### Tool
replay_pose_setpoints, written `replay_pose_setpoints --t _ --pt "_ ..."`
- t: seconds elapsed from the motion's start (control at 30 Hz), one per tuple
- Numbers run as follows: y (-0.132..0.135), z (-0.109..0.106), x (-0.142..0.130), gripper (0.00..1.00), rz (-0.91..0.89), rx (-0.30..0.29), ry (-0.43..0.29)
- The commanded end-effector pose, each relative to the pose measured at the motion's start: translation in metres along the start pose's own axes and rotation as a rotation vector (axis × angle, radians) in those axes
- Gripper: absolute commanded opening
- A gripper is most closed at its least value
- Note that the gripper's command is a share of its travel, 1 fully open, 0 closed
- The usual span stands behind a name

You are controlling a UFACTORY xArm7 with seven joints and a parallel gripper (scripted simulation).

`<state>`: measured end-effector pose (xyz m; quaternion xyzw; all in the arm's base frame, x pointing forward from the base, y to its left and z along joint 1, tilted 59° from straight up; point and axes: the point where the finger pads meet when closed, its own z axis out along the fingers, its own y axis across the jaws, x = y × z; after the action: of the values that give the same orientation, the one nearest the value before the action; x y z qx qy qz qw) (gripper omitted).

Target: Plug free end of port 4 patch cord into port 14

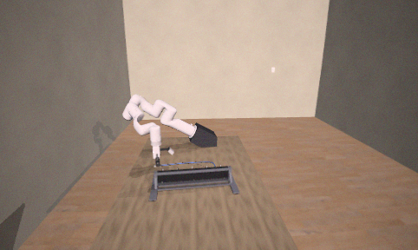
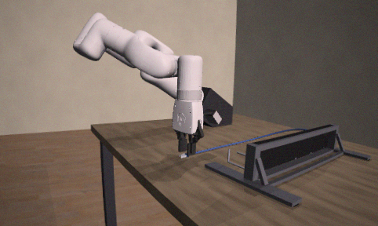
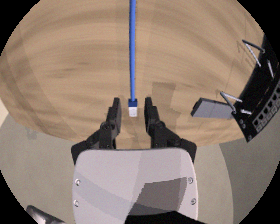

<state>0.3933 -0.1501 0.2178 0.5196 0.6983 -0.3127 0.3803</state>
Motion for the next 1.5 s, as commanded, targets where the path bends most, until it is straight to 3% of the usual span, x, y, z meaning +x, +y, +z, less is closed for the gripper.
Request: replay_pose_setpoints --t 0.0,1.47 --pt "0.0012 -0.0011 -0.0001 0.38 0.0 -0.004 -0.001" --pt "0.0013 0.0086 -0.0001 0.38 0.0 -0.004 -0.001"
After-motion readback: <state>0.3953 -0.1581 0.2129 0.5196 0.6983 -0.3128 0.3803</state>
